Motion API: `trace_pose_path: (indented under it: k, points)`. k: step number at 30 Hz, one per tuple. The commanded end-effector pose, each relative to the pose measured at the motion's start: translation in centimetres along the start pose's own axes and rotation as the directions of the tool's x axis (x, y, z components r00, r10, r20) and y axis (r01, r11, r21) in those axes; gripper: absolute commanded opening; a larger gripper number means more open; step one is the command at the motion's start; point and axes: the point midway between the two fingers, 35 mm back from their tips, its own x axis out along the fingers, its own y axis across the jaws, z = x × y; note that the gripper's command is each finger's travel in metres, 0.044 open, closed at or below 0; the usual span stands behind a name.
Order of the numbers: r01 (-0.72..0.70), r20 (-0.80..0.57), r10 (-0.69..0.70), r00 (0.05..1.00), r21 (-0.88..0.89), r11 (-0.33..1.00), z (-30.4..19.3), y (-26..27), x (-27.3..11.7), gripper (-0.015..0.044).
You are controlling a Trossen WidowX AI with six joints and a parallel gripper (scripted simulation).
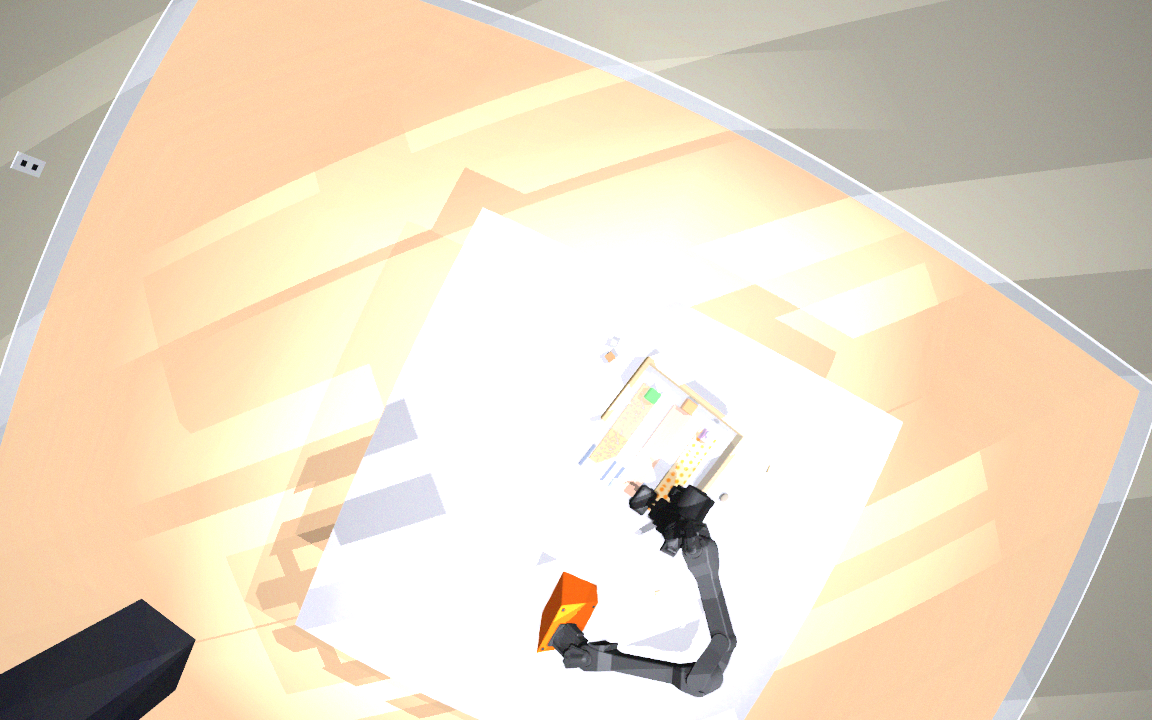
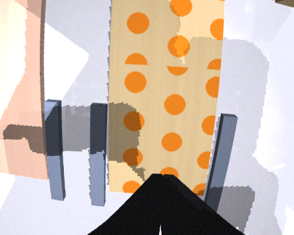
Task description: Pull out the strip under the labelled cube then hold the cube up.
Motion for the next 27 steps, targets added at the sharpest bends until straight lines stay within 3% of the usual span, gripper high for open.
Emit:
trace_pose_path:
  k: [1,27]
  points:
    - [-0.004,-0.007,0.004,1.0,-0.011,1.0,-0.3,0.3,1.0,0.0]
    - [0.0,-0.007,0.0,1.0,-0.012,1.0,-0.4,-0.1,4.0,0.0]
